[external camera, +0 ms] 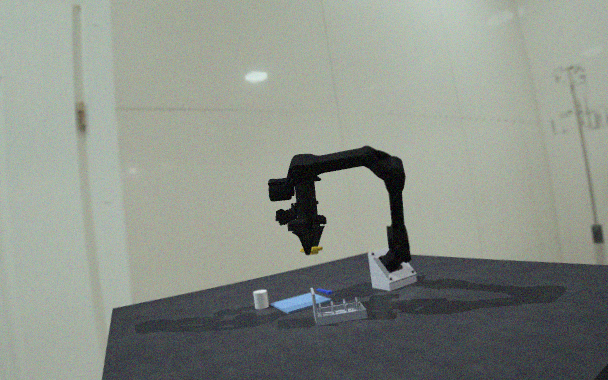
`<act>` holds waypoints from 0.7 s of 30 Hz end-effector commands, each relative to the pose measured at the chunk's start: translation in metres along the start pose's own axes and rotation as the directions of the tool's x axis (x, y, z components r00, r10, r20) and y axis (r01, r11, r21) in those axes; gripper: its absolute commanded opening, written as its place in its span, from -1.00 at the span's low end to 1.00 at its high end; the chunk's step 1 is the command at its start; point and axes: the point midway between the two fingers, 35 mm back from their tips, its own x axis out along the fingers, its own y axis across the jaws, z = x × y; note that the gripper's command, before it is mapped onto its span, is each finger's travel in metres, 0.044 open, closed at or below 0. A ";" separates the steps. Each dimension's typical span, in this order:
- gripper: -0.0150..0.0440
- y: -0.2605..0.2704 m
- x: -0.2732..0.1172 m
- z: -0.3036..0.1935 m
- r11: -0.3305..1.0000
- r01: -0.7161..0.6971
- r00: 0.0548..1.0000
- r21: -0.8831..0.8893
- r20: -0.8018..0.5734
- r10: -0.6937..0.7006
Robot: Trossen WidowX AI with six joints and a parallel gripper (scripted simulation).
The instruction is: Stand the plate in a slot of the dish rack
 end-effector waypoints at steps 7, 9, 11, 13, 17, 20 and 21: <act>-0.49 0.018 -0.001 -0.048 0.939 -0.013 1.000 0.345 0.009 0.010; -0.49 0.021 -0.001 -0.057 0.913 -0.015 1.000 0.409 0.010 0.011; -0.49 0.023 0.000 -0.066 0.882 -0.017 1.000 0.471 0.011 0.013; -0.49 0.025 0.001 -0.075 0.848 -0.019 1.000 0.529 0.013 0.014; -0.49 0.028 0.003 -0.093 0.769 -0.022 1.000 0.639 0.016 0.016; -0.49 0.030 0.004 -0.106 0.699 -0.025 1.000 0.715 0.018 0.018; -0.49 0.030 0.005 -0.110 0.674 -0.026 1.000 0.738 0.018 0.019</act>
